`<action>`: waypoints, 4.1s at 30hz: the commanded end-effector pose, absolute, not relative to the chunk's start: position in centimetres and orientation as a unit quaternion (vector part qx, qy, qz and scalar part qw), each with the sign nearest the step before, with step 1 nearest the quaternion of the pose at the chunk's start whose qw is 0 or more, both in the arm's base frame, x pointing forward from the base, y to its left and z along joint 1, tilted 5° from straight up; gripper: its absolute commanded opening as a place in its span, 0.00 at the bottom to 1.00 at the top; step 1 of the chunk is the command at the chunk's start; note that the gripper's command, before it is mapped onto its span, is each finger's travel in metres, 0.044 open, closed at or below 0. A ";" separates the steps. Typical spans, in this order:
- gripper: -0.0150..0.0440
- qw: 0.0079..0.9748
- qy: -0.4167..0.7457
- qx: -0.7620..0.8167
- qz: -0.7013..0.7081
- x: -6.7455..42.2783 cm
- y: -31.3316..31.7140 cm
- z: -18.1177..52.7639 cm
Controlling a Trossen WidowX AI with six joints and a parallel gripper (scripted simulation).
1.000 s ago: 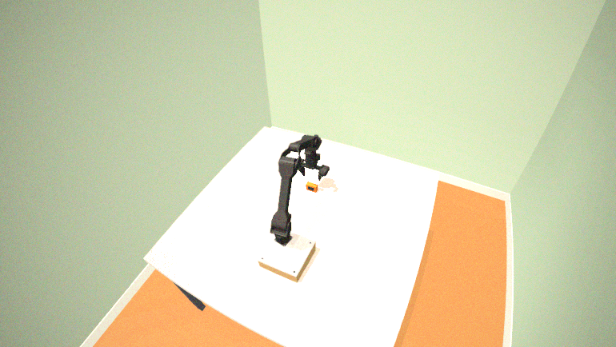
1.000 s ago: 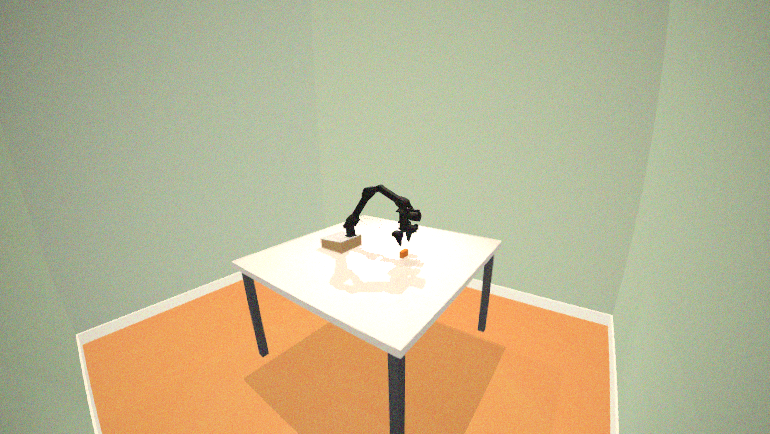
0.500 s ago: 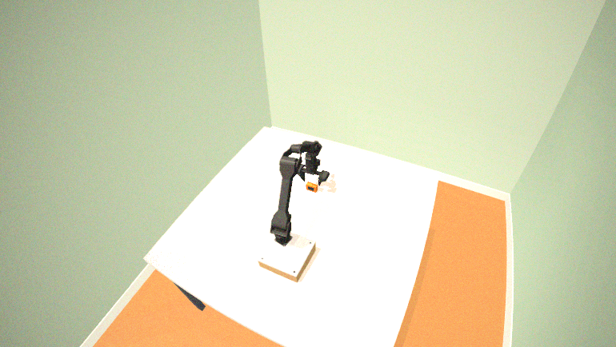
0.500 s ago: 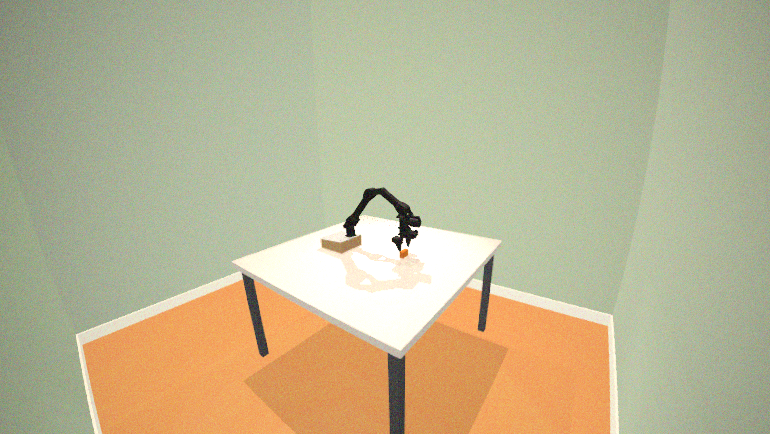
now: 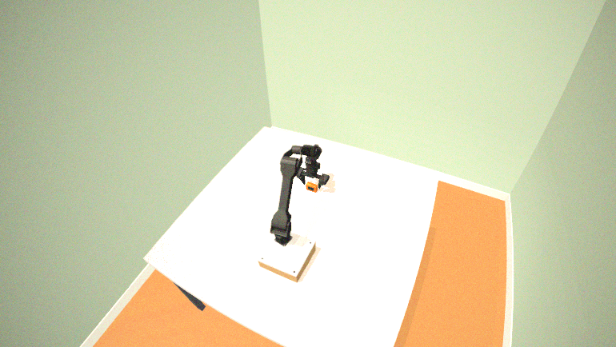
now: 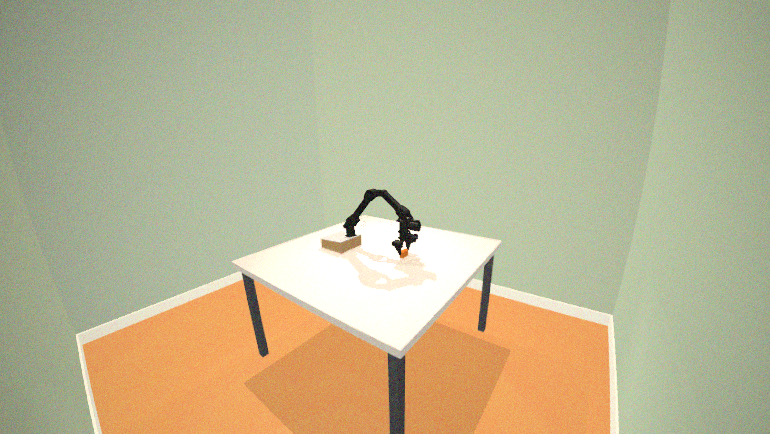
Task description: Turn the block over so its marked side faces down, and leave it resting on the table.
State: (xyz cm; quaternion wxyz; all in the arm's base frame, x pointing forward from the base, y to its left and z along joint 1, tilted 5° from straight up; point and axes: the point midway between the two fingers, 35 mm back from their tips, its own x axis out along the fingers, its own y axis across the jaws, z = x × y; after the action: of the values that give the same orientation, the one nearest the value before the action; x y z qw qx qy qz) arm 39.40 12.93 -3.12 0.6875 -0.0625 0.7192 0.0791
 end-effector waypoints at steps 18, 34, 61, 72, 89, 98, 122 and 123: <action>0.60 0.687 0.719 -0.060 0.080 39.4 13.0 -3.4; 0.25 0.687 0.719 -0.060 0.080 39.5 12.9 -0.4; 0.25 0.792 0.602 -0.051 0.089 40.0 13.2 -2.1; 0.25 0.836 0.540 -0.042 0.092 39.5 13.1 -2.1; 0.25 0.875 0.473 -0.034 0.095 39.2 13.0 -2.5; 0.25 0.905 0.413 -0.030 0.098 40.0 13.4 -4.4; 0.25 0.963 0.249 -0.010 0.100 38.9 13.1 -6.1; 0.25 0.965 0.242 -0.009 0.100 38.8 13.0 -6.0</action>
State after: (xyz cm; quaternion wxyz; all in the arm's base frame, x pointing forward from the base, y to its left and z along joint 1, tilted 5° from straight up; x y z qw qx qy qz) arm 39.39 13.33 -5.79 0.9615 -0.0080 0.2547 0.1029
